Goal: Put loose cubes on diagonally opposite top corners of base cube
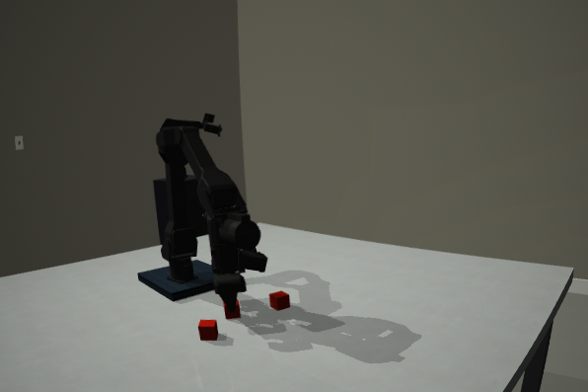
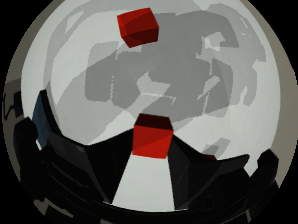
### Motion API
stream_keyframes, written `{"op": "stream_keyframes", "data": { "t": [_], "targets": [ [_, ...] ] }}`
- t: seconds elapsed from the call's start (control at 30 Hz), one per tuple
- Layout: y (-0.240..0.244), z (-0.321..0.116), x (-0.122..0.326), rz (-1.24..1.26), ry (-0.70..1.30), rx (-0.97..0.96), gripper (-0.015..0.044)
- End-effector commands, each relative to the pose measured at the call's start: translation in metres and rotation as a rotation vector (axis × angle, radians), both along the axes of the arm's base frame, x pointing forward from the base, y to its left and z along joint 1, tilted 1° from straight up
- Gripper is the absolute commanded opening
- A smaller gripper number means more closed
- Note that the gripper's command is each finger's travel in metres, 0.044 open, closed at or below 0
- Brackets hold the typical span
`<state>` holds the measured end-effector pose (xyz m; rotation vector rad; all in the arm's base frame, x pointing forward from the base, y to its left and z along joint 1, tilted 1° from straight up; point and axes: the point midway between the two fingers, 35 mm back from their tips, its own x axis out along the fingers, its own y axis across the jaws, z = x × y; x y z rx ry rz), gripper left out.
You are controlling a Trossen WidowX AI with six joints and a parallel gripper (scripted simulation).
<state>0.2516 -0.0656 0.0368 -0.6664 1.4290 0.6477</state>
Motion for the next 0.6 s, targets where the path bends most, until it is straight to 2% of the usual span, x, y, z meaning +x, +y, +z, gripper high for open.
{"op": "stream_keyframes", "data": {
  "t": [0.0, 0.57],
  "targets": [
    [-0.002, 0.01, 0.004, 0.004, -0.025, 0.003, 0.0105],
    [-0.002, 0.047, 0.006, 0.004, -0.013, 0.002, 0.0105]
  ]
}}
